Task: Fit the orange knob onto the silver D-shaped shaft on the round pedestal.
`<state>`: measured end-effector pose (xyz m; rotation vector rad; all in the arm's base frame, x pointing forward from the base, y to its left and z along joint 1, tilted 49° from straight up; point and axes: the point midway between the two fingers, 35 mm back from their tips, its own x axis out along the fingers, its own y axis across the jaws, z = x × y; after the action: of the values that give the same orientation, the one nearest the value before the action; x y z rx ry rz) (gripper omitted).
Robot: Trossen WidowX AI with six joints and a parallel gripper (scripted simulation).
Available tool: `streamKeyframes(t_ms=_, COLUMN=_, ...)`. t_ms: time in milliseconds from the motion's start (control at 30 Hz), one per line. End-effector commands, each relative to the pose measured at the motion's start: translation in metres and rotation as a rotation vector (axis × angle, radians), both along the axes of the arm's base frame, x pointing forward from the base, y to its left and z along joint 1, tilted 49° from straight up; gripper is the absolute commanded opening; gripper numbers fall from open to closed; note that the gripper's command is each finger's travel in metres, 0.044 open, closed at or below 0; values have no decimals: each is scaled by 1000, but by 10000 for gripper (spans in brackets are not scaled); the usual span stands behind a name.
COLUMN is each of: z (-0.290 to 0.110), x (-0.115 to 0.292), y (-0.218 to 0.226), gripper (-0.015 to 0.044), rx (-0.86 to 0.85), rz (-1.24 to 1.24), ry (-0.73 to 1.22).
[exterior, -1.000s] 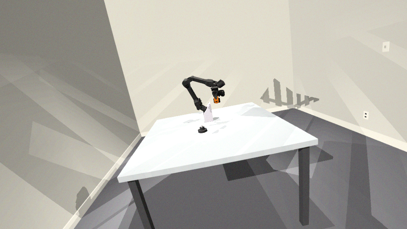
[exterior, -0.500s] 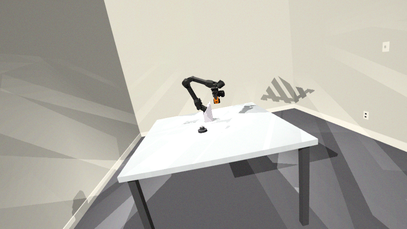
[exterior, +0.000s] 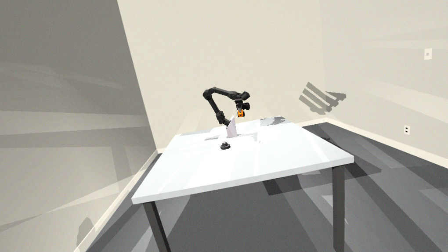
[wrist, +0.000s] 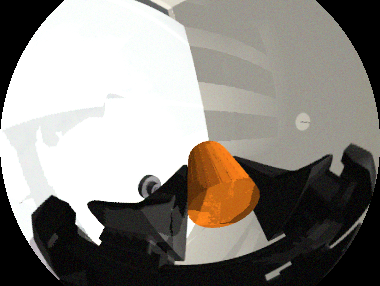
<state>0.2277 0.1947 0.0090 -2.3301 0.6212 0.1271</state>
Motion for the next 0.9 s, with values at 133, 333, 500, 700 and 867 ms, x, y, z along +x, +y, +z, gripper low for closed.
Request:
streamKeyframes(t_ms=133, z=1, x=1, y=2, gripper=0, rx=9, rz=4, ry=-10)
streamKeyframes(t_ms=333, z=-3, x=3, y=-4, gripper=0, rx=13, rz=-28, ry=17)
streamKeyframes(t_ms=500, z=-9, x=6, y=-11, gripper=0, rx=22, rz=-105, ry=87)
streamKeyframes(t_ms=700, z=-17, x=12, y=-22, gripper=0, rx=38, rz=-242, ry=208)
streamKeyframes(t_ms=867, z=-24, x=16, y=-30, gripper=0, rx=49, rz=-342, ry=295)
